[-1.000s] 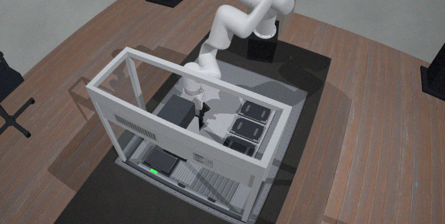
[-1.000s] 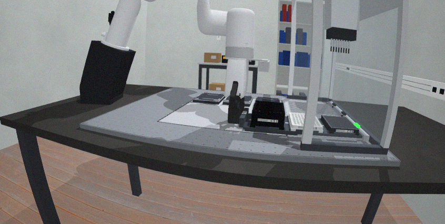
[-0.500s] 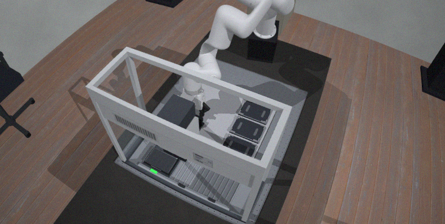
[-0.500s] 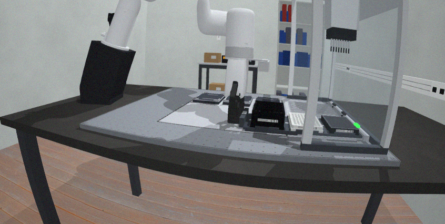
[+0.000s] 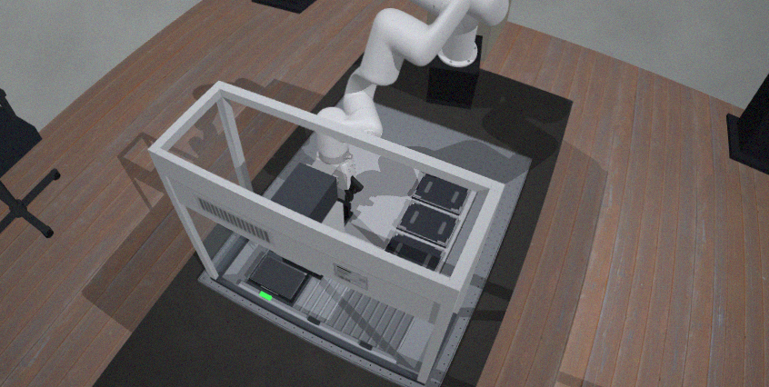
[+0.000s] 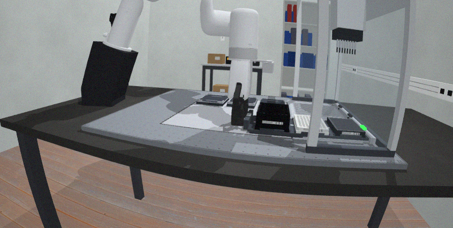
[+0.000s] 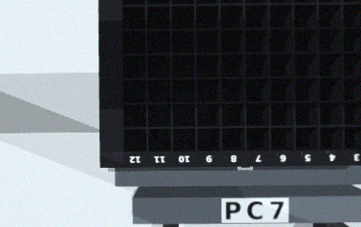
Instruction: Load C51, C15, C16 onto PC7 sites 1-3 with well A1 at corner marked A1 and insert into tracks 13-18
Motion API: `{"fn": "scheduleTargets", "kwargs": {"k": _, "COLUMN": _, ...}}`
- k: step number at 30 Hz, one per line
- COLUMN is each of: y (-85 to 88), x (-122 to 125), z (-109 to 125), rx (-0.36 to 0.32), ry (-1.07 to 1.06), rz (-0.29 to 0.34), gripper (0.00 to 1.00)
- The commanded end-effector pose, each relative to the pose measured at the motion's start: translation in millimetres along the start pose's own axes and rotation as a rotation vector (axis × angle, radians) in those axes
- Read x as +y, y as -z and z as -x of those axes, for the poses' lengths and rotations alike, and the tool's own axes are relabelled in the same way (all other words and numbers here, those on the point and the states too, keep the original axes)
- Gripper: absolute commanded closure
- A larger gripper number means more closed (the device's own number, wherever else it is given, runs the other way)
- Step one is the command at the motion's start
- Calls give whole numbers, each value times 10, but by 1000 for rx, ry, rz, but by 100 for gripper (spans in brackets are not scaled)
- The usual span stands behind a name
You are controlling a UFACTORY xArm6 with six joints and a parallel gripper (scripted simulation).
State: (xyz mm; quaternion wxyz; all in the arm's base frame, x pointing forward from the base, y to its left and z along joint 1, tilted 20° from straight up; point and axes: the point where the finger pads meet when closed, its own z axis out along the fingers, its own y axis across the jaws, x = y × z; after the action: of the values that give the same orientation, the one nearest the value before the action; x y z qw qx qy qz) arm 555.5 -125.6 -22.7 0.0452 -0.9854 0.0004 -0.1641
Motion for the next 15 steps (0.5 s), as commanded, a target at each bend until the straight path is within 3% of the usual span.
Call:
{"fn": "scheduleTargets", "kwargs": {"k": 1, "y": 13, "x": 4, "z": 8, "rx": 4, "ry": 0, "rz": 1, "gripper": 18}}
{"fn": "scheduleTargets", "kwargs": {"k": 15, "y": 29, "x": 5, "z": 44, "rx": 4, "ry": 0, "rz": 1, "gripper": 18}}
